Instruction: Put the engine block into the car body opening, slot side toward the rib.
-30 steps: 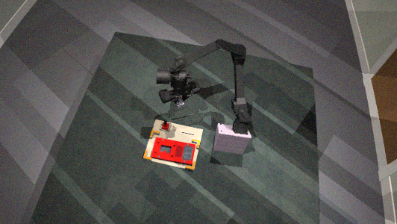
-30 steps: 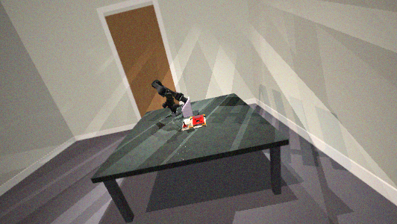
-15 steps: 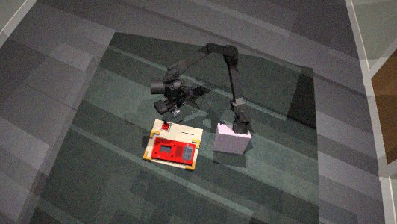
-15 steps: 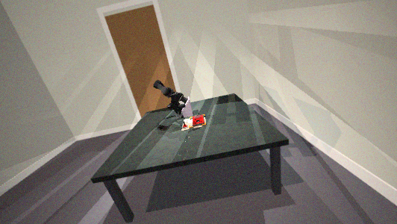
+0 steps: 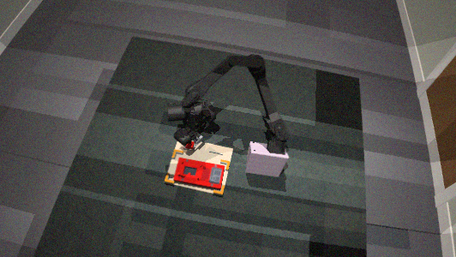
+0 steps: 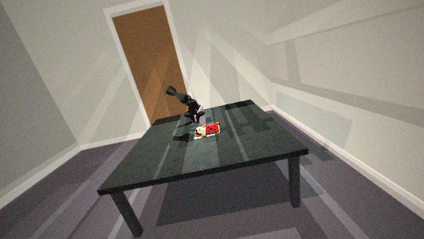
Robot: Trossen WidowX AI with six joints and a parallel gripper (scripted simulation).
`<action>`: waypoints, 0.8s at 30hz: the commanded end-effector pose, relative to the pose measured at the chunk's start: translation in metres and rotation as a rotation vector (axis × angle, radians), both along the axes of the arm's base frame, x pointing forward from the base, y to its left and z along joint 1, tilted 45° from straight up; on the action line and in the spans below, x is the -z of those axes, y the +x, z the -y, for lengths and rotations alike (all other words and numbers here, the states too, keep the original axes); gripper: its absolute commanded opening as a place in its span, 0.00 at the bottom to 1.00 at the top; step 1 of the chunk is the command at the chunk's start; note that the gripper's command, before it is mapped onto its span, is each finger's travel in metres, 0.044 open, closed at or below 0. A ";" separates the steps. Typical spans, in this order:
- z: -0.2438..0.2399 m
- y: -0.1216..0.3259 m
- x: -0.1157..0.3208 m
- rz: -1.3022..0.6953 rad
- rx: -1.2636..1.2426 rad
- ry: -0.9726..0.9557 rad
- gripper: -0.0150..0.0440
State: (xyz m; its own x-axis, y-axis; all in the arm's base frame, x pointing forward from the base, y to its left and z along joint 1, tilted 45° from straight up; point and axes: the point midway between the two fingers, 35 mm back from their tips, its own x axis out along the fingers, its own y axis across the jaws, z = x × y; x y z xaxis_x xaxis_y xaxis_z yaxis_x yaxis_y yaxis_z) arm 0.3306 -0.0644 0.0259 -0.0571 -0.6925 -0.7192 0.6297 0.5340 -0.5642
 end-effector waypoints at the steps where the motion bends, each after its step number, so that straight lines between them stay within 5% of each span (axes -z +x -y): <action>1: -0.006 0.004 0.011 -0.038 -0.042 0.009 0.25; 24: -0.036 0.011 0.079 -0.270 -0.282 0.025 0.25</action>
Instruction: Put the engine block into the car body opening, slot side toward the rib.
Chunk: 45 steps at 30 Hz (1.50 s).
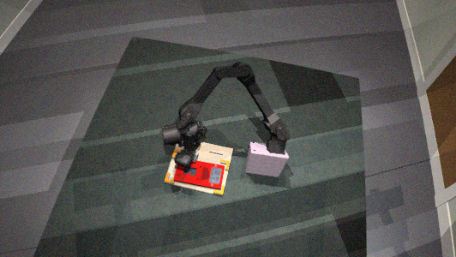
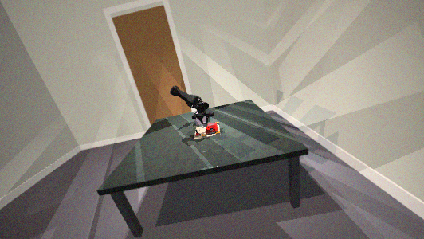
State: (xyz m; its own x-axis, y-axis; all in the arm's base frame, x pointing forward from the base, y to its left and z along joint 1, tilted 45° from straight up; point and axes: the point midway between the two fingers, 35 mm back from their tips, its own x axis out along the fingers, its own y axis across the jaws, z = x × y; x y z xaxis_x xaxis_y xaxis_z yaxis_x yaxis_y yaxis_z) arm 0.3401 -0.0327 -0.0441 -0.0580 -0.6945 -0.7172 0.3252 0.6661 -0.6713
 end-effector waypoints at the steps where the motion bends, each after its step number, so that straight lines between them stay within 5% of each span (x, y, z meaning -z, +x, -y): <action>1: -0.006 0.002 0.012 -0.037 -0.041 0.009 0.25; 14: -0.019 0.000 0.045 -0.143 -0.150 0.014 0.25; 20: -0.020 0.001 0.045 -0.150 -0.157 0.014 0.52; 45: -0.021 0.001 0.046 -0.138 -0.145 0.013 0.52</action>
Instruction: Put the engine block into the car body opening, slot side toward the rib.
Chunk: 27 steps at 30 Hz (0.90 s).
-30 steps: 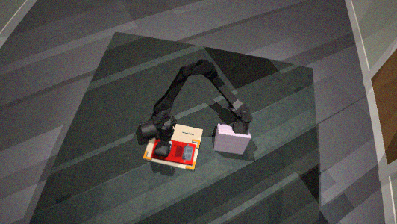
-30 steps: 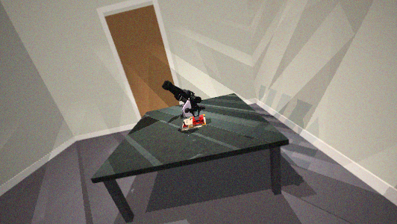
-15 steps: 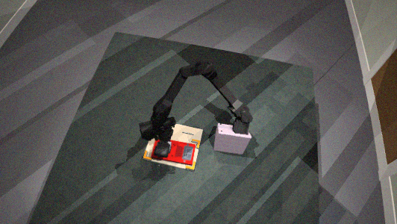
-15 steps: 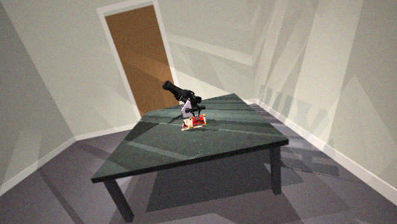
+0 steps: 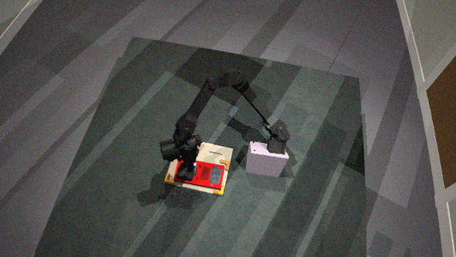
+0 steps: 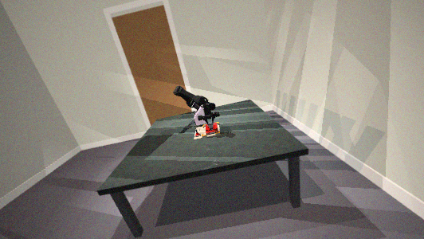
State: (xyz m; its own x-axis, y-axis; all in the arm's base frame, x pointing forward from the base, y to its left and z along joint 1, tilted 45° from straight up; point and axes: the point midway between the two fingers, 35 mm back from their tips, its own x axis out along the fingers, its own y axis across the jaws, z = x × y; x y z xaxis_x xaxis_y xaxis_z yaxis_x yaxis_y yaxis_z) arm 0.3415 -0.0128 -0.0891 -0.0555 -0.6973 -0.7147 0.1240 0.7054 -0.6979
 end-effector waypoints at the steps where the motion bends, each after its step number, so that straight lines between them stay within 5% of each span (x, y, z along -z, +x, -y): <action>1: -0.001 0.000 0.001 0.004 0.006 0.005 0.52; 27: 0.002 0.000 0.003 -0.005 -0.004 0.006 0.52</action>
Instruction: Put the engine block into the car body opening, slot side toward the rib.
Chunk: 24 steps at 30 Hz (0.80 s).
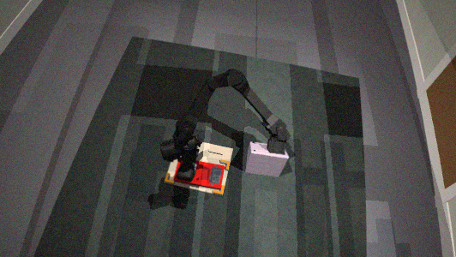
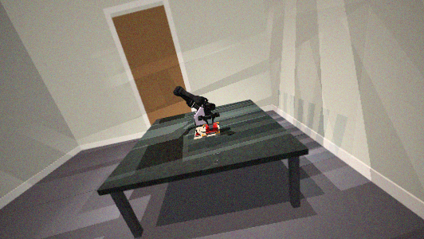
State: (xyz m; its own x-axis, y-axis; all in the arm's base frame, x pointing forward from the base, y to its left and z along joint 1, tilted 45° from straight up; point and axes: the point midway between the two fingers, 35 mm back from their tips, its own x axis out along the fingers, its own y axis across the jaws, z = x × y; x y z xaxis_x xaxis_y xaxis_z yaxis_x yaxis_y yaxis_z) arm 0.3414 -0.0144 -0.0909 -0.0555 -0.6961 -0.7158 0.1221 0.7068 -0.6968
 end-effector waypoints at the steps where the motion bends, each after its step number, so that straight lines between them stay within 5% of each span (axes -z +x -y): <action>1: 0.000 0.000 0.002 -0.003 -0.002 0.004 0.52; 24: 0.004 -0.001 0.006 -0.002 0.000 0.004 0.52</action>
